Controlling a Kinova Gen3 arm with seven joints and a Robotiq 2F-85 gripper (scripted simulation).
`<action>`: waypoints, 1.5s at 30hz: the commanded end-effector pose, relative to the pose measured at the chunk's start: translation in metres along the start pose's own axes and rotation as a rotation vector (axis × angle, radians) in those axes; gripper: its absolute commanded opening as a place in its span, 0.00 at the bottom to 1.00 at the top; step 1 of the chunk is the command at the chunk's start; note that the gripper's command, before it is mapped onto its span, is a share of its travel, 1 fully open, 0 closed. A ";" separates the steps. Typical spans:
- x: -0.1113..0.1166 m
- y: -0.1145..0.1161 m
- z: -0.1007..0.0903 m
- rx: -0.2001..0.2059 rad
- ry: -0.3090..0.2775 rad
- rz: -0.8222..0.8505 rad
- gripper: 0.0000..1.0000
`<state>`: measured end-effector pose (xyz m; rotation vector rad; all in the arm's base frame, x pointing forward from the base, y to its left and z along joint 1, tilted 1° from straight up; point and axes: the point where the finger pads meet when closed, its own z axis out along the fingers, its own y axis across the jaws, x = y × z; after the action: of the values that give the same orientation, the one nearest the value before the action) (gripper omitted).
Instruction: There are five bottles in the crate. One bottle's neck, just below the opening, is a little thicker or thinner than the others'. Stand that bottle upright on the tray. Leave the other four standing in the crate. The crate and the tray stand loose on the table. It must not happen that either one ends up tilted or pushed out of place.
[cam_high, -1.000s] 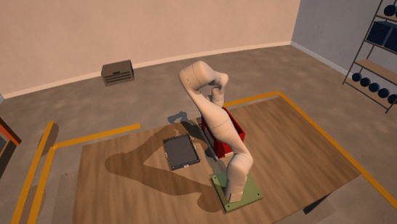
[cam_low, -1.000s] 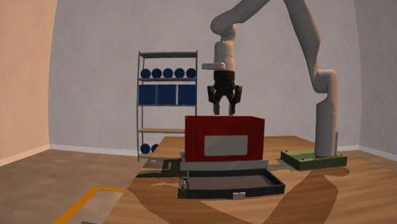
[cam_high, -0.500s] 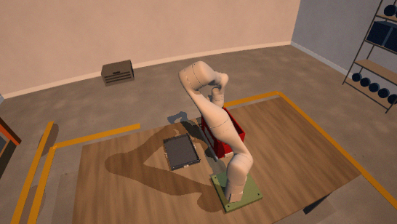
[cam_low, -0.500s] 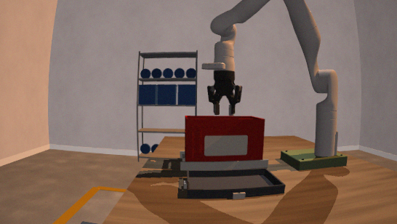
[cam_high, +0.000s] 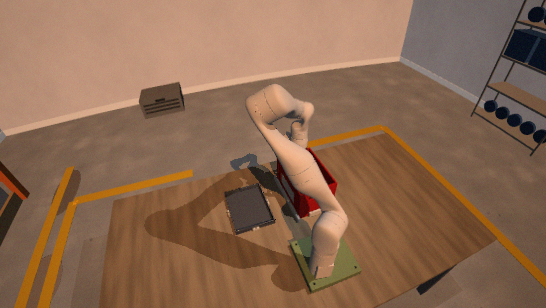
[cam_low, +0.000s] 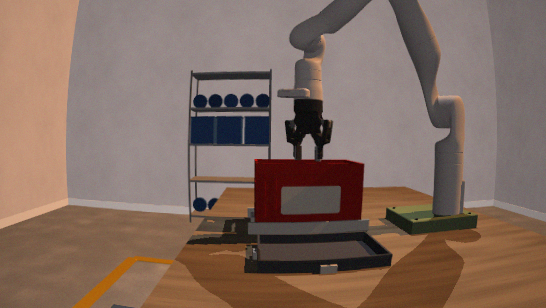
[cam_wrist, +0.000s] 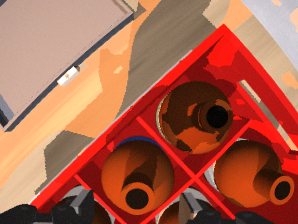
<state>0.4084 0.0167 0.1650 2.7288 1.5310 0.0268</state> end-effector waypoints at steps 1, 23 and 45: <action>-0.001 0.000 0.003 0.001 -0.001 0.002 0.64; -0.001 0.000 0.027 0.001 -0.001 0.002 0.64; -0.001 0.000 0.037 0.001 -0.001 0.002 0.64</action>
<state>0.4084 0.0160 0.1281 2.7300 1.5293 0.0230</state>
